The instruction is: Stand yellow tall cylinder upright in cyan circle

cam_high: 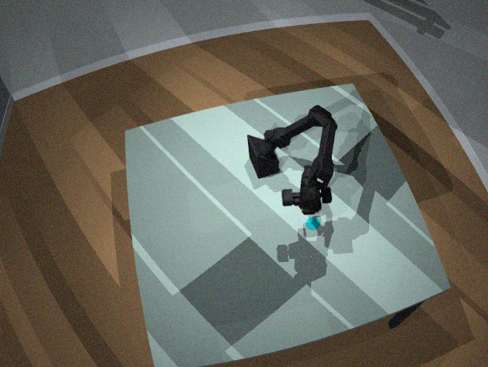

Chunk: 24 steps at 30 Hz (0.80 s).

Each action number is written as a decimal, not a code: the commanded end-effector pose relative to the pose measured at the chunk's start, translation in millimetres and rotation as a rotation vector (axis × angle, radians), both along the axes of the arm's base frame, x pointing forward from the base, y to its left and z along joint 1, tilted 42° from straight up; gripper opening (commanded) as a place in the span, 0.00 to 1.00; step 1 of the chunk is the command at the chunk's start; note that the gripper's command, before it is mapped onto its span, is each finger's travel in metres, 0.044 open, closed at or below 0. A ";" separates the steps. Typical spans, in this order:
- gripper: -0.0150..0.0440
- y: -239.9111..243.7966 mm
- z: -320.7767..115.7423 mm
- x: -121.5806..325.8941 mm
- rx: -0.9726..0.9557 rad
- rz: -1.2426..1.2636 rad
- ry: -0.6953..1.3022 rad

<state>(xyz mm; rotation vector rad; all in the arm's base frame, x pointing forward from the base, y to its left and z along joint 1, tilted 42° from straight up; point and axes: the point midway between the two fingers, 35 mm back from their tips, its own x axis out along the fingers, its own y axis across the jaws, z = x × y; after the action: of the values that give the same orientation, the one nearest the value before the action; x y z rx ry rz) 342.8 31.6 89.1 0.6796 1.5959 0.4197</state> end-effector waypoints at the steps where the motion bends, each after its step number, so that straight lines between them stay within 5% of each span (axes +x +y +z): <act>1: 0.43 10.3 9.1 0.6 0.007 -0.042 0.036; 24: 0.43 35.4 18.9 -2.8 -0.043 -0.145 0.112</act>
<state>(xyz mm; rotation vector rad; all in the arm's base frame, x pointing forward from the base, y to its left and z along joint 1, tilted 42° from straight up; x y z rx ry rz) 341.9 65.2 111.5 0.8102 1.6429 0.2592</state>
